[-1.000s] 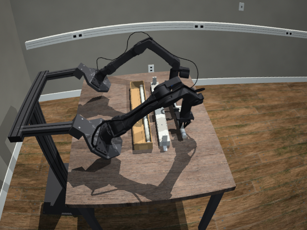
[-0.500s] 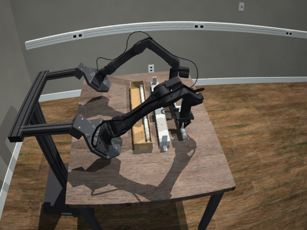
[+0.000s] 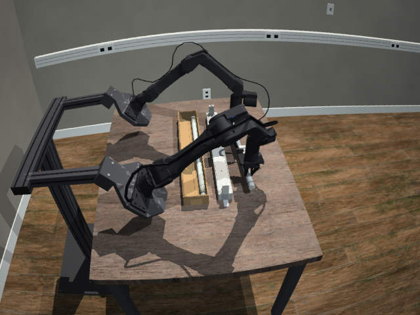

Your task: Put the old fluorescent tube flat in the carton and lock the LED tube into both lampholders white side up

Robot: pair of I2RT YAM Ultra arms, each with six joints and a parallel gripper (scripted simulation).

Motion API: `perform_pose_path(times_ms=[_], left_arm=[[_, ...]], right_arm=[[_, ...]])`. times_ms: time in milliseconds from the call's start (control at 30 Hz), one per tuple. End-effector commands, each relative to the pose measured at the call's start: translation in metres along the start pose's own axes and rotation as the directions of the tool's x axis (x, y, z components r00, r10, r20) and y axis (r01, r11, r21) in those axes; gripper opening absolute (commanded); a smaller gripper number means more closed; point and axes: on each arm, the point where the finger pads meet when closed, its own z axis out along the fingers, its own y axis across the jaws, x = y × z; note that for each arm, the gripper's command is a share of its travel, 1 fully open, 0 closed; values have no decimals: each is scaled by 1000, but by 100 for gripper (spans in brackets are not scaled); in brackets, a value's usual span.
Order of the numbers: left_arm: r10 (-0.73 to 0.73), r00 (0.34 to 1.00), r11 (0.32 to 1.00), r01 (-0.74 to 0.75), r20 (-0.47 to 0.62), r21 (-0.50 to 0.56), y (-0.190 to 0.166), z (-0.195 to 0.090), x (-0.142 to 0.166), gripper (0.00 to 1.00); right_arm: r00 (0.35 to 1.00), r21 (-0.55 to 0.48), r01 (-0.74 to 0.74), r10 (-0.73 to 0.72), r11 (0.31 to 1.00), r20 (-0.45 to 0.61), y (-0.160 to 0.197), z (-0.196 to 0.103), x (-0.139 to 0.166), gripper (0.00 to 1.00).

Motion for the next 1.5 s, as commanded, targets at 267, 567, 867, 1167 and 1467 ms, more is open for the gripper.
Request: perform_pose_path(times_ms=[267,567,867,1167,1467], left_arm=[[4,1000,995,-1,21,-103,9,-20,-6,11],[11,1000,983,-8,17,-185,13,-19,-6,11],[13,1000,978,-10,16,-207,9,-20,-6,11],[11,1000,953,-6,15,-303,13,-19,-5,11],[8,1000,939,-3,13,-343,13,-19,-4,11]], right_arm=[[999,91,11,-14,996,33,-5,-18,-7,11],[1000,173,3,-7,985,27,-9,-17,-6,11],[1000,193,8,-14,981,28,-5,-18,-6,11],[1000,290,-2,-5,957,24,-9,-18,-6,11],[1000,328,-4,-3,945,22,-9,-17,-5,11]])
